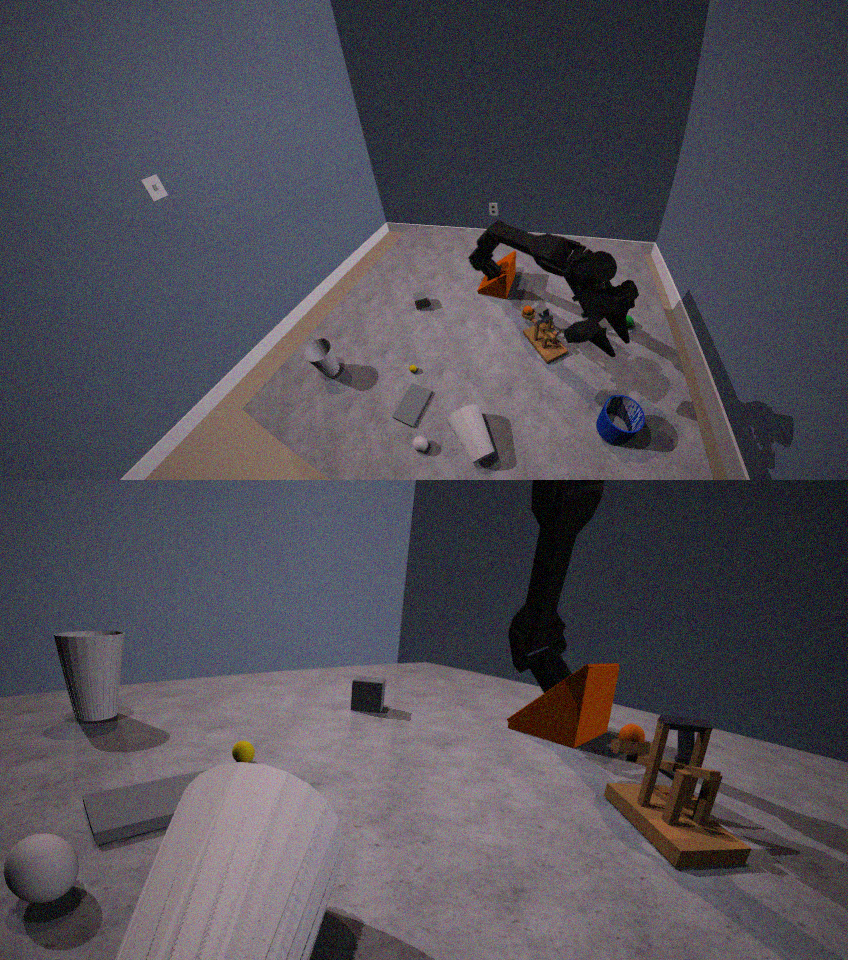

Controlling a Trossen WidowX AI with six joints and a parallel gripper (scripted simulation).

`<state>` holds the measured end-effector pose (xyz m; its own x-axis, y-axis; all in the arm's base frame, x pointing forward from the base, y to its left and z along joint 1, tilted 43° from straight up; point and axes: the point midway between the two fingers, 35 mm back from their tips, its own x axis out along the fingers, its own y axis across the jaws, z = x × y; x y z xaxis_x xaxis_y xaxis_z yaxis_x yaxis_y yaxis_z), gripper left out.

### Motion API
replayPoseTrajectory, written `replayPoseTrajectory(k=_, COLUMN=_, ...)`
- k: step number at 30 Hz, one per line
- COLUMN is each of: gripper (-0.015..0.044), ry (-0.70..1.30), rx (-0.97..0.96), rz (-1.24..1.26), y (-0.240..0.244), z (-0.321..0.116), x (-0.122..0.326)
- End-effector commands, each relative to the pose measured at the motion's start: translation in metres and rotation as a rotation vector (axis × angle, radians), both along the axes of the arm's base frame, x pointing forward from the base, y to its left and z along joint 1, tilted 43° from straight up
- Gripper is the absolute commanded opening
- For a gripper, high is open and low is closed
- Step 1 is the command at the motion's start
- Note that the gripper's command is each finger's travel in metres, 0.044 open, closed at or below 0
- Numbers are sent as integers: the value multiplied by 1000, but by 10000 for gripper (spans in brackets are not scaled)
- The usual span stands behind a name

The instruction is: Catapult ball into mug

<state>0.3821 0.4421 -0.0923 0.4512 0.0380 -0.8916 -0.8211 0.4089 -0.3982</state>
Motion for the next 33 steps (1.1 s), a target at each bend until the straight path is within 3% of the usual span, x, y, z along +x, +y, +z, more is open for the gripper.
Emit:
replayPoseTrajectory(k=1, gripper=151, ry=-10, rx=2, rz=2, y=1, z=3, x=2)
replayPoseTrajectory(k=7, gripper=0, ry=-10, rx=2, rz=2, y=1, z=3, x=2)
replayPoseTrajectory(k=16, gripper=0, ry=-7, rx=-15, rz=15, y=1, z=1, x=-2)
replayPoseTrajectory(k=33, gripper=0, ry=90, rx=-432, rz=366, y=-32, z=-31, x=-102)
